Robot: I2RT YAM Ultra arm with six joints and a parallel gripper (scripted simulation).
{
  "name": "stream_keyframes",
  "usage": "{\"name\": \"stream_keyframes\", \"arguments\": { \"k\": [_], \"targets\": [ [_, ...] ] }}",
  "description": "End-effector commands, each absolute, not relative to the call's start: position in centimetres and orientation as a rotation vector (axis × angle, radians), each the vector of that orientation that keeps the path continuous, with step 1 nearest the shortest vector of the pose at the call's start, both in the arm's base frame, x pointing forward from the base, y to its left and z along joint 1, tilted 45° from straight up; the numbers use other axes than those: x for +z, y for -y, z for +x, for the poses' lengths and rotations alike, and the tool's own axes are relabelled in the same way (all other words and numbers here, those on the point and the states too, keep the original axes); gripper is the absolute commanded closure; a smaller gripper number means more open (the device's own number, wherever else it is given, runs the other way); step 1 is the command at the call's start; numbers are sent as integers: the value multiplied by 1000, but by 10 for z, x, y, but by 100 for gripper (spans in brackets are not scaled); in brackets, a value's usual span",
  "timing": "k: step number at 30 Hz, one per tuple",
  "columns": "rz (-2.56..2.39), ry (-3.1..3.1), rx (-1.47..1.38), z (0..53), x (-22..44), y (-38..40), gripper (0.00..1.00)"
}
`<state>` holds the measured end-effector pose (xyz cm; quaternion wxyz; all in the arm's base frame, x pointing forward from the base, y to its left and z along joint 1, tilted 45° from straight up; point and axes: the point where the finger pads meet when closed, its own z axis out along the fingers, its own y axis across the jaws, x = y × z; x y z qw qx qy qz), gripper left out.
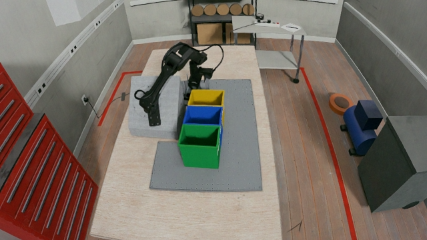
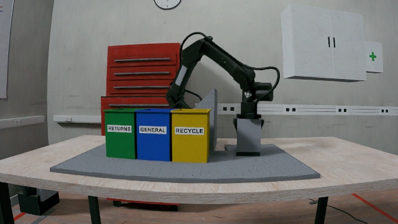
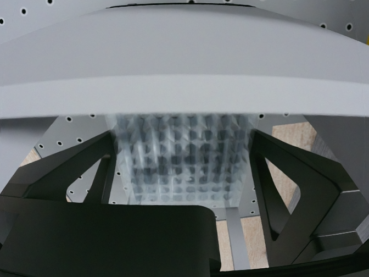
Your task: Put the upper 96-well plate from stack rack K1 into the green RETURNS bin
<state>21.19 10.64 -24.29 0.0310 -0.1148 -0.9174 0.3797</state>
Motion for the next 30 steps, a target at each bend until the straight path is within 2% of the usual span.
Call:
{"name": "stream_keyframes", "arguments": {
  "k": [1,30],
  "targets": [
    [-356,2883,1131,226,-226,-134,100],
    [-356,2881,1127,230,-193,-165,100]
  ]
}}
